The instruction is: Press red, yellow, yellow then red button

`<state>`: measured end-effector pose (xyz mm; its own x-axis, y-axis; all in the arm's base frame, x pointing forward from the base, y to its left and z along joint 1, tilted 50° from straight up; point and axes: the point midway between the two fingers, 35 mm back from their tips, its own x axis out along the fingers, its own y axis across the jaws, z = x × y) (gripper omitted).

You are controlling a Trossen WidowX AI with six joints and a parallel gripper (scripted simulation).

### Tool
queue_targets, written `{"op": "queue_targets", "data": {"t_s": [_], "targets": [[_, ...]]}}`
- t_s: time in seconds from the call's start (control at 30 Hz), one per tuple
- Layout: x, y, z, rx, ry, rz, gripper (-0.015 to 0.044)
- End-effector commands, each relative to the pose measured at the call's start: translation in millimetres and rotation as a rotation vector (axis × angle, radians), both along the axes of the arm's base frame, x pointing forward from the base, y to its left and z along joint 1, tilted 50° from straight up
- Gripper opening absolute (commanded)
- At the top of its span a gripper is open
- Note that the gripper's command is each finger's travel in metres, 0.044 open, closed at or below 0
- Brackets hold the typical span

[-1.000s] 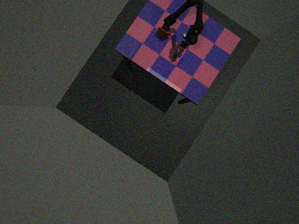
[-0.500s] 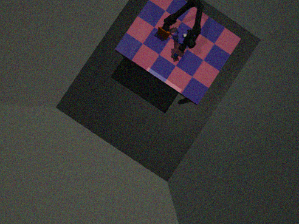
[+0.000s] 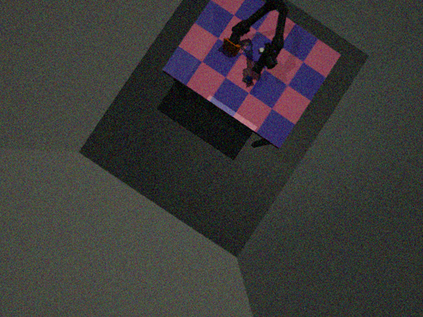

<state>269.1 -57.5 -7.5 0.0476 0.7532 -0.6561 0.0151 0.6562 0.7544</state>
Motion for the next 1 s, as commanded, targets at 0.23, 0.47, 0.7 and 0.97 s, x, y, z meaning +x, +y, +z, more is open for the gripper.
{"op": "queue_targets", "data": {"t_s": [0.23,0.47,0.7,0.97], "targets": [[0,14,-11,0.009,0.005,-0.005,0.002],[0,20,-16,0.01,0.004,-0.004,0.002],[0,20,-16,0.01,0.004,-0.004,0.002],[0,20,-16,0.01,0.004,-0.004,0.002]]}}
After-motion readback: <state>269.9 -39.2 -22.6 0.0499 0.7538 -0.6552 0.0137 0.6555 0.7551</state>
